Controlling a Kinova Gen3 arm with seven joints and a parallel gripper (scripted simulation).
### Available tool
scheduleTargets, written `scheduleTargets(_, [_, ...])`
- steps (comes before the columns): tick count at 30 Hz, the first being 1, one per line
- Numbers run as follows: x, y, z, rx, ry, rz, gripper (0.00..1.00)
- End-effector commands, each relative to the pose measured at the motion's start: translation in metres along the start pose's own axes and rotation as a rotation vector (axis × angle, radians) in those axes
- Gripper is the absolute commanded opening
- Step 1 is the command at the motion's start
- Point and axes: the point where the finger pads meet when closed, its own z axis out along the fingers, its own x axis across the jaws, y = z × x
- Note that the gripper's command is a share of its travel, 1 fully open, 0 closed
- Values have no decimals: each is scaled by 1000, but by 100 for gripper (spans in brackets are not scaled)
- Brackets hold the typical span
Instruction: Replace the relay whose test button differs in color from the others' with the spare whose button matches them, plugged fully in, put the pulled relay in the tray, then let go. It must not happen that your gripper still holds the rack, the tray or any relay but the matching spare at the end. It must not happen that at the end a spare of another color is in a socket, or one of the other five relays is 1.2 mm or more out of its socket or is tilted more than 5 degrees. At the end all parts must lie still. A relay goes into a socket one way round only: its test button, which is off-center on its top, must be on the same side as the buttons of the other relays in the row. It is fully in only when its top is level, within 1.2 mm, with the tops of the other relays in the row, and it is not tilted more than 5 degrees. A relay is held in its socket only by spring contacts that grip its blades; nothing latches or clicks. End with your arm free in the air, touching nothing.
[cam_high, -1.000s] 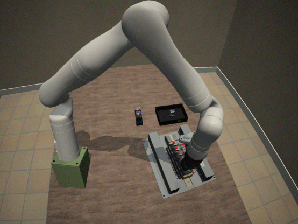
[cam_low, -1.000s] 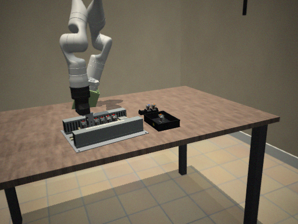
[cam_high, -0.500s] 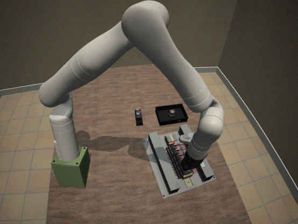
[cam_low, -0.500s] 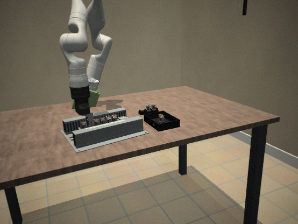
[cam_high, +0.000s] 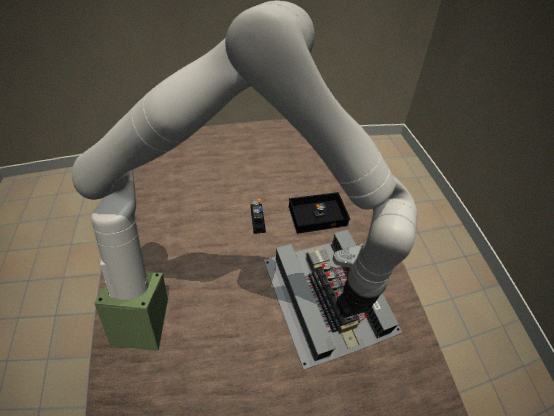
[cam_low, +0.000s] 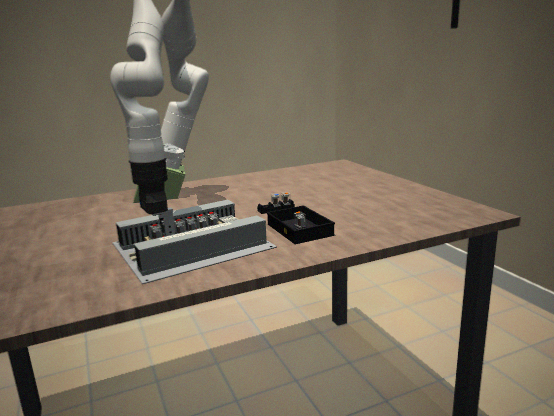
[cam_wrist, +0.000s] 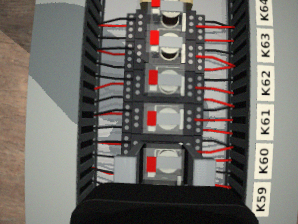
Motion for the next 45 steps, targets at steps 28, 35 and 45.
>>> scheduleTargets(28, [1, -2, -1, 1, 1, 1, 0])
scheduleTargets(35, [2, -4, -1, 3, 1, 3, 0])
scheduleTargets(45, [1, -2, -1, 1, 1, 1, 0])
